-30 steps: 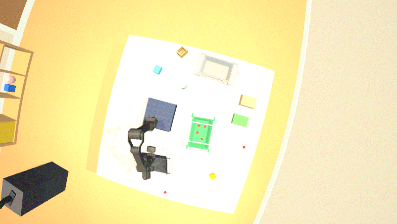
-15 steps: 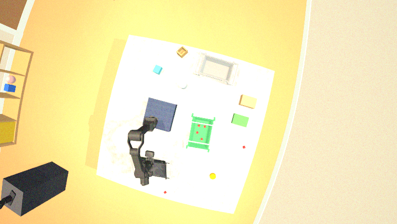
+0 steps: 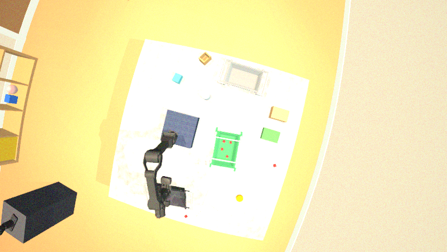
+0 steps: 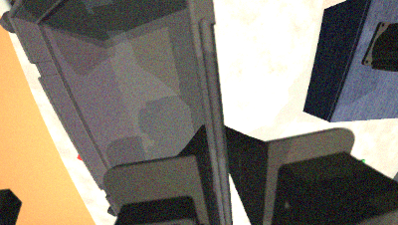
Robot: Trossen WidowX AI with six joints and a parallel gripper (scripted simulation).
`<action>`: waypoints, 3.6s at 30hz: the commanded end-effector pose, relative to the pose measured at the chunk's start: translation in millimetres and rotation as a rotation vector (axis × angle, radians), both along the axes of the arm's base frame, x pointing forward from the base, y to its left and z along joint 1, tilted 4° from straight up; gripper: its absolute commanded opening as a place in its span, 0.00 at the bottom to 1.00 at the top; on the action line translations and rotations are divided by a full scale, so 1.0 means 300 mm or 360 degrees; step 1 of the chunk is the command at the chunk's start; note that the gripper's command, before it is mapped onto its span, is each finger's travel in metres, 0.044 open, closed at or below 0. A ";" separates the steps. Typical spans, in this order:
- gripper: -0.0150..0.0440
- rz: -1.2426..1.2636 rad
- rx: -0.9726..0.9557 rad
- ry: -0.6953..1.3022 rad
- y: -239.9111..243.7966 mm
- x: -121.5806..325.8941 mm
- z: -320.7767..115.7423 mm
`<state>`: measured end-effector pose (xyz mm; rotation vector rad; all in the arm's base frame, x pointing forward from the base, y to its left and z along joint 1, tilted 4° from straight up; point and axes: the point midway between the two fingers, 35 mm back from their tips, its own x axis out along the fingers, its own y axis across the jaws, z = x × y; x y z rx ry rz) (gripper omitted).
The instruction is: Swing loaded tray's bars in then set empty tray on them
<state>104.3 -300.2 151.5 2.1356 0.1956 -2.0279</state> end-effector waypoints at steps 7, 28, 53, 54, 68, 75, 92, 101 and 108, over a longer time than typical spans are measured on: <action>0.25 0.0008 -0.0033 -0.0017 -0.020 0.007 0.047; 0.25 0.0011 -0.0033 -0.0016 -0.019 0.009 0.047; 0.25 0.0522 -0.0049 0.0003 0.122 0.281 0.050; 0.25 0.0543 -0.0049 0.0004 0.129 0.291 0.050; 0.25 0.0837 -0.0061 0.0013 0.245 0.425 0.051; 0.25 0.0984 -0.0068 0.0017 0.311 0.484 0.052; 0.25 0.1341 -0.0086 0.0024 0.488 0.603 0.054; 0.25 0.1530 -0.0097 0.0027 0.591 0.652 0.055; 0.25 0.1677 -0.0106 0.0029 0.674 0.682 0.055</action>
